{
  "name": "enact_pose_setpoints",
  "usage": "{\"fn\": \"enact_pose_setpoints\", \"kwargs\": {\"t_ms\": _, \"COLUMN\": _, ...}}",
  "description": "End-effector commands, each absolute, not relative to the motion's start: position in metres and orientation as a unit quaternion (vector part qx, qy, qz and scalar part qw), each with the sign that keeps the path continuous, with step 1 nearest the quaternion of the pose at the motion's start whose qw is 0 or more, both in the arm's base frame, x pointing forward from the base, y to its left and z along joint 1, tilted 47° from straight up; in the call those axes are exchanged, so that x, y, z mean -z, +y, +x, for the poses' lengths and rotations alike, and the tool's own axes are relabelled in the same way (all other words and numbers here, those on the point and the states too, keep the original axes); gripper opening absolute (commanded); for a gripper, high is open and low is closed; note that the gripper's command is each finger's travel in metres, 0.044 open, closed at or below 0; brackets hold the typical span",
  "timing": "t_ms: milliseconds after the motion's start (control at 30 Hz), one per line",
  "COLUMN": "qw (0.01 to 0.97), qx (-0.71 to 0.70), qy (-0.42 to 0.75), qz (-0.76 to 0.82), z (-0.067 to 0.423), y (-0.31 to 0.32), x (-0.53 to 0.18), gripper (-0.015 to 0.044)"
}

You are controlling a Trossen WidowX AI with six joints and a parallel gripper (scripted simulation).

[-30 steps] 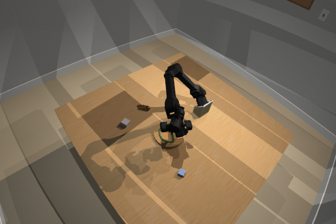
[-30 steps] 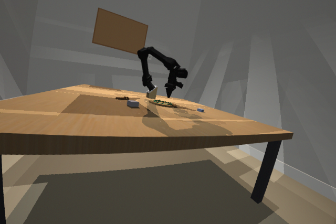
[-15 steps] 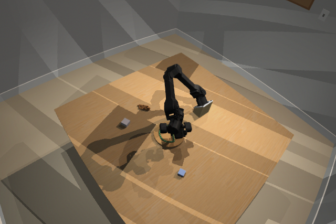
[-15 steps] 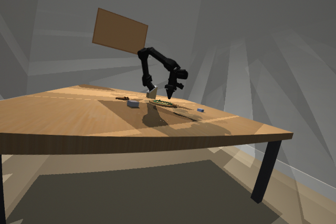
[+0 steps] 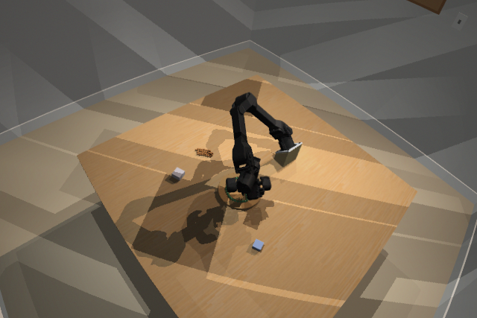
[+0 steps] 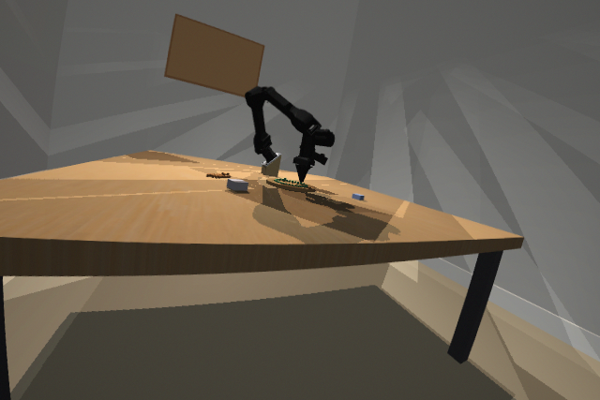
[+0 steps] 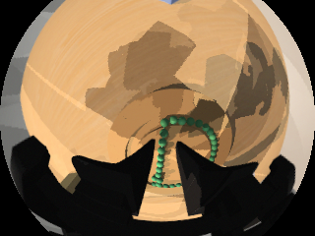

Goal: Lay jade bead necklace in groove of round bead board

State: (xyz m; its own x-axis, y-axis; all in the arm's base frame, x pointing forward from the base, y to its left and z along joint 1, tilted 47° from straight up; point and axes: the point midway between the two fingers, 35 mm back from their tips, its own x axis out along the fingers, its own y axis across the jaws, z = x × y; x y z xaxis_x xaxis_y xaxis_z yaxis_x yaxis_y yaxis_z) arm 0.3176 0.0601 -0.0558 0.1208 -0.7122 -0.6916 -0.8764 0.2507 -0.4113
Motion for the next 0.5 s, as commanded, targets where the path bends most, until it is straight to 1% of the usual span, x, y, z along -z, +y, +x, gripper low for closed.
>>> {"fn": "enact_pose_setpoints", "kwargs": {"t_ms": 0, "qw": 0.432, "qx": -0.094, "qy": 0.658, "qz": -0.609, "z": 0.3152, "y": 0.0533, "x": 0.0624, "gripper": 0.0120}}
{"fn": "enact_pose_setpoints", "kwargs": {"t_ms": 233, "qw": 0.432, "qx": -0.094, "qy": 0.658, "qz": -0.609, "z": 0.3152, "y": 0.0531, "x": 0.0625, "gripper": 0.0120}}
{"fn": "enact_pose_setpoints", "kwargs": {"t_ms": 367, "qw": 0.437, "qx": -0.094, "qy": 0.658, "qz": -0.606, "z": 0.3164, "y": 0.0552, "x": 0.0612, "gripper": 0.0015}}
{"fn": "enact_pose_setpoints", "kwargs": {"t_ms": 400, "qw": 0.437, "qx": -0.094, "qy": 0.658, "qz": -0.606, "z": 0.3164, "y": 0.0552, "x": 0.0612, "gripper": 0.0000}}
{"fn": "enact_pose_setpoints", "kwargs": {"t_ms": 467, "qw": 0.437, "qx": -0.094, "qy": 0.658, "qz": -0.606, "z": 0.3164, "y": 0.0552, "x": 0.0612, "gripper": 0.0000}}
